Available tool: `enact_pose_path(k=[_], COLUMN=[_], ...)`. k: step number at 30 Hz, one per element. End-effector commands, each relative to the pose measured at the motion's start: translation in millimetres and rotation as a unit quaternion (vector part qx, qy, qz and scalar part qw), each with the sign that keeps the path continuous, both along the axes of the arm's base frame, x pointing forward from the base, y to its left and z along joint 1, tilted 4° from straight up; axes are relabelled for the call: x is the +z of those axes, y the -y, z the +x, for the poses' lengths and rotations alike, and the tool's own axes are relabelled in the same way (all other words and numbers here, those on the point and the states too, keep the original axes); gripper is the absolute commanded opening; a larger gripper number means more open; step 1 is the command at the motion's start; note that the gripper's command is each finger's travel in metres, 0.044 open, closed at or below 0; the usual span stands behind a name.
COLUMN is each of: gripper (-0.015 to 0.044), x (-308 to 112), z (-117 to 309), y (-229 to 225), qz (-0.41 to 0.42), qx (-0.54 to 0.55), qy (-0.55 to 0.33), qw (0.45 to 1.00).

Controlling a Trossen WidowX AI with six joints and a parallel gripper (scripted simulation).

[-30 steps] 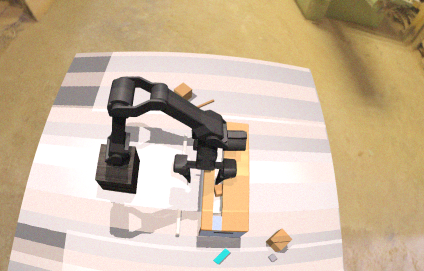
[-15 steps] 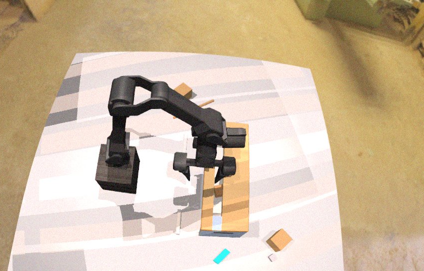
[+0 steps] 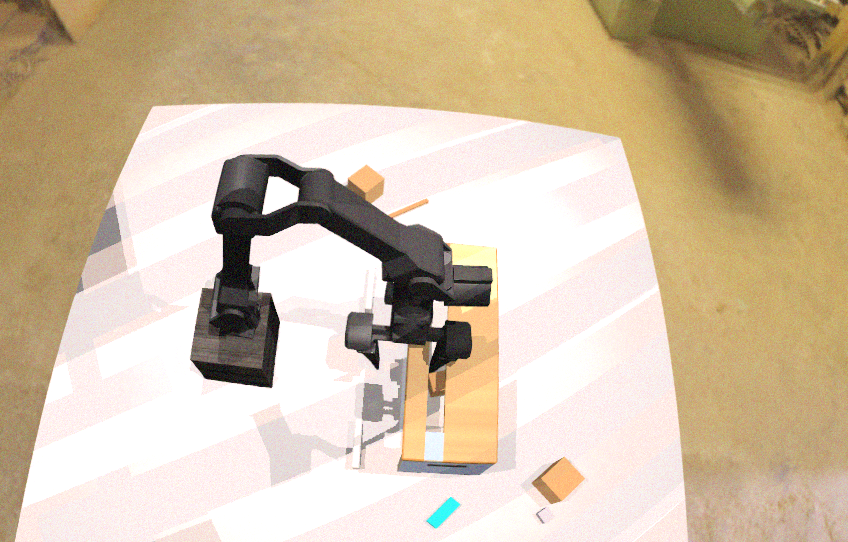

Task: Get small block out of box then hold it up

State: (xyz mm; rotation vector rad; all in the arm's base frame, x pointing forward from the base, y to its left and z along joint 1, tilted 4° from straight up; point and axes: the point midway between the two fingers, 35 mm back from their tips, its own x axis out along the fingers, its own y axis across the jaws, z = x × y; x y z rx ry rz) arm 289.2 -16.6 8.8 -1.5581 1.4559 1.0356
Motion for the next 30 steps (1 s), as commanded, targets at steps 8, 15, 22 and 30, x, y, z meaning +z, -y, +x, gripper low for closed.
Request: enact_pose_path(k=[8,15,22,30], gripper=[0.04,0.04,0.04,0.04], x=[0.5,0.0,0.0,0.4], z=[0.7,0.8,0.8,1.3], y=[11.4,4.8,3.9,11.0], qz=[-0.002,-0.002,-0.002,-0.002], qx=[0.0,0.0,0.0,0.0], qy=[0.0,0.0,0.0,0.0], qw=[1.0,1.0,1.0,1.0])
